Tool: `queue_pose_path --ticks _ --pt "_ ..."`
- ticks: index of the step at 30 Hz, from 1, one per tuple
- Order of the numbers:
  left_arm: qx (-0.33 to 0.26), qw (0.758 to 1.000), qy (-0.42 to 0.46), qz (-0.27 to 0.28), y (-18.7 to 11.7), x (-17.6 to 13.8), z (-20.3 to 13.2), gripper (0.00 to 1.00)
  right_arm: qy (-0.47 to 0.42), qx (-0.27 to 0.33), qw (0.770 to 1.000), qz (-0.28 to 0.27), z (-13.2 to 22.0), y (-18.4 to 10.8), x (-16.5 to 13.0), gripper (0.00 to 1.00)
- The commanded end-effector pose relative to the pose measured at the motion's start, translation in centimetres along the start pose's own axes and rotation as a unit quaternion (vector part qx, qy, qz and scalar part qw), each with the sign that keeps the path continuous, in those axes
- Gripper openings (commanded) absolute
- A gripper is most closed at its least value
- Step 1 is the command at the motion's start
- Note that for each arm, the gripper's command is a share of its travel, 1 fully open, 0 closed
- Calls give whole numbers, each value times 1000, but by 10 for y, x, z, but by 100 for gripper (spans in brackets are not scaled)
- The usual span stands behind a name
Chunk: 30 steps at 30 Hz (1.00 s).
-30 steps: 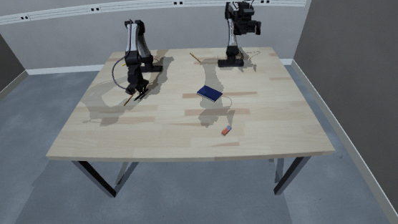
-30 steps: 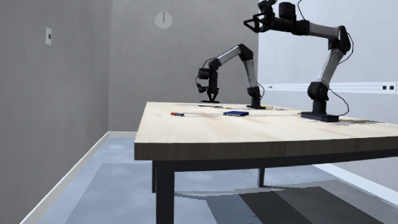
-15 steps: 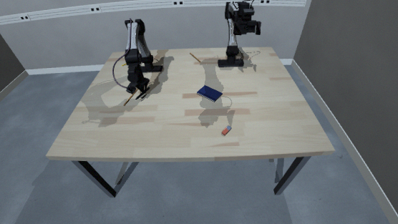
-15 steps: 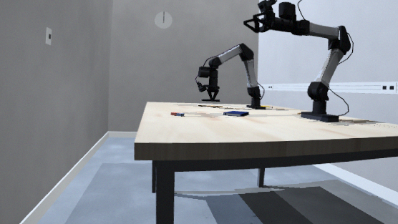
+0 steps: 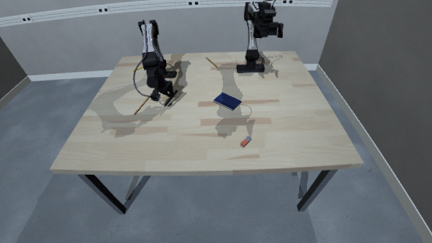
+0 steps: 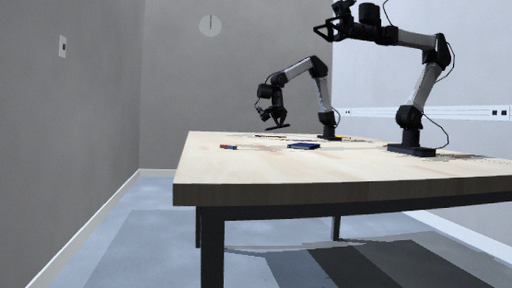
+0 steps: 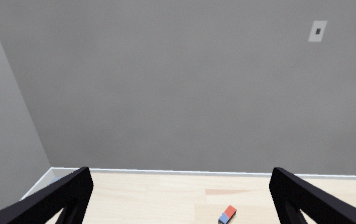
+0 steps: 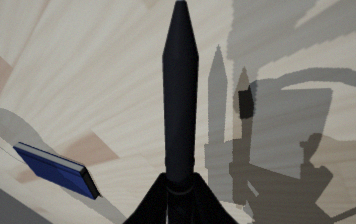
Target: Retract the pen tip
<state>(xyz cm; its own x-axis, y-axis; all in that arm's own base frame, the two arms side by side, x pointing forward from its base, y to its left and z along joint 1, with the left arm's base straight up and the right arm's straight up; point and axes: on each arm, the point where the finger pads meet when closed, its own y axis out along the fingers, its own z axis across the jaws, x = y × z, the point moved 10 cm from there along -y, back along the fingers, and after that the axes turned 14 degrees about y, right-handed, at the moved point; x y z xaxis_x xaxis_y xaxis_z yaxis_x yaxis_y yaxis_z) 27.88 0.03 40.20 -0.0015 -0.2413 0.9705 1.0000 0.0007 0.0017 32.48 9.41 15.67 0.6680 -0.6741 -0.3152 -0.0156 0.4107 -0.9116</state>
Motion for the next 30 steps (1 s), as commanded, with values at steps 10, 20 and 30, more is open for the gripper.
queue_pose_path --ticks 10,20,30 --pt "4 1000 -1 -6 -2 9 1 100 28 112 978 173 31 -6 -58 14" --pt "4 1000 -1 -6 -2 9 1 100 40 129 949 284 42 -9 -89 14" --pt "4 1000 -1 -6 -2 9 1 100 37 128 955 264 42 -8 -85 14"
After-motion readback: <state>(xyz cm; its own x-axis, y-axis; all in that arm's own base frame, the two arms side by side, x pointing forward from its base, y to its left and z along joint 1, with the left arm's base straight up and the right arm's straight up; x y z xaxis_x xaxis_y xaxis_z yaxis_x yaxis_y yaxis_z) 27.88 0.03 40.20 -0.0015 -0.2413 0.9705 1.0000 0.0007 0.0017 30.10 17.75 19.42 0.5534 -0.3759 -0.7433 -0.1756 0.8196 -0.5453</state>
